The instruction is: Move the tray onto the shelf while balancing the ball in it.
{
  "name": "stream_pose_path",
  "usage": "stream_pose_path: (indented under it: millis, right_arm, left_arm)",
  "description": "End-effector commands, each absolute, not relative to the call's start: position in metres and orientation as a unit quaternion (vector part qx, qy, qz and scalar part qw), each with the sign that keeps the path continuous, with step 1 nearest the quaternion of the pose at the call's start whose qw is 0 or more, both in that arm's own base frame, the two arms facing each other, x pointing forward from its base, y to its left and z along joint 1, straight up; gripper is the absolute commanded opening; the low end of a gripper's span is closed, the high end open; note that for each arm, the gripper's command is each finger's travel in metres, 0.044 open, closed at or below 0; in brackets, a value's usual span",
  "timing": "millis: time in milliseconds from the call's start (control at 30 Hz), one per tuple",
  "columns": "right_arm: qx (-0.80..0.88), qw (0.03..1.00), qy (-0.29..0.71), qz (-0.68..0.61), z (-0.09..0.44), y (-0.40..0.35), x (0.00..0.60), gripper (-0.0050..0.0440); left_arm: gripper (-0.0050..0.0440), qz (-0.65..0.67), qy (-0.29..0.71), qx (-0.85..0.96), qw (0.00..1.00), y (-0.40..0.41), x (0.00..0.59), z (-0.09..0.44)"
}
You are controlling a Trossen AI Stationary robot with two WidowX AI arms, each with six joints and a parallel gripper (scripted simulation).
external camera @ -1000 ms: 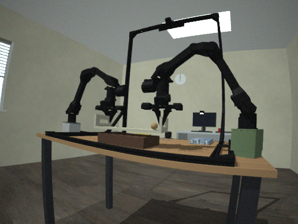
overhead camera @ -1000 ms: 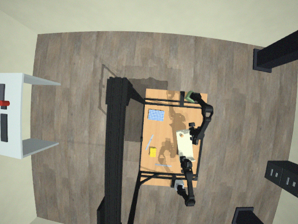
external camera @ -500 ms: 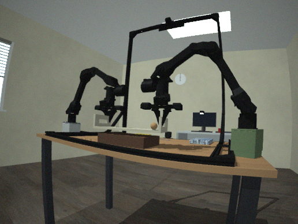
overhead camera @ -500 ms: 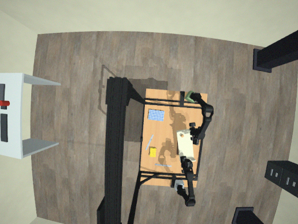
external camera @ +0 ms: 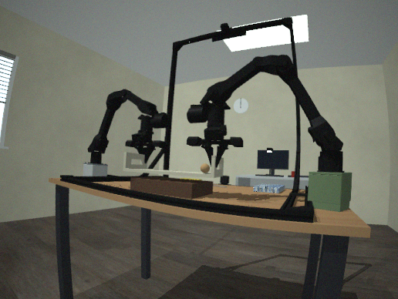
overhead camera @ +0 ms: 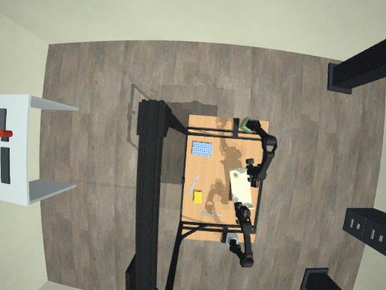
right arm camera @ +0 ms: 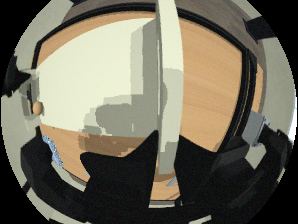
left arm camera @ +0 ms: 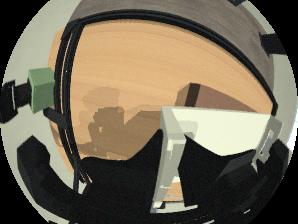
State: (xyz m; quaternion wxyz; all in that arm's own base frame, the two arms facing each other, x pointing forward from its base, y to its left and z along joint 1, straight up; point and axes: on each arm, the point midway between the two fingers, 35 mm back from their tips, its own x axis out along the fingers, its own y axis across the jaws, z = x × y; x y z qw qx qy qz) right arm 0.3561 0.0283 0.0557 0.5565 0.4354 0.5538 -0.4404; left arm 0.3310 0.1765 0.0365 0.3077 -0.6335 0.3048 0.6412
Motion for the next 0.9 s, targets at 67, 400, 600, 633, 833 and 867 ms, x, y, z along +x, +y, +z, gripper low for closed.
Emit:
stream_pose_path:
  millis: [67, 400, 600, 633, 833, 867]
  right_arm:
    - [0.435, 0.557, 0.554, -0.44, 0.0577, 0.0266, 0.3558, 0.002]
    - [0.435, 0.558, 0.552, -0.441, 0.0571, 0.022, 0.3557, 0.002]
    - [0.434, 0.559, 0.552, -0.441, 0.0571, 0.0221, 0.3557, 0.002]
    - [0.436, 0.557, 0.554, -0.439, 0.0574, 0.0216, 0.3557, 0.002]
    - [0.441, 0.553, 0.558, -0.434, 0.058, 0.0205, 0.3558, 0.002]
    - [0.441, 0.553, 0.558, -0.434, 0.058, 0.0205, 0.3558, 0.002]
  left_arm:
    - [0.002, 0.639, 0.304, -0.636, 0.308, 0.1778, 0.3305, 0.0388]
    - [0.002, 0.641, 0.303, -0.634, 0.308, 0.182, 0.3286, 0.0394]
    - [0.002, 0.642, 0.303, -0.633, 0.309, 0.1819, 0.3287, 0.0394]
    - [0.002, 0.639, 0.305, -0.636, 0.307, 0.1823, 0.3284, 0.0391]
    - [0.002, 0.634, 0.308, -0.641, 0.303, 0.1833, 0.3279, 0.0385]
    - [0.002, 0.634, 0.308, -0.641, 0.303, 0.1833, 0.3279, 0.0385]
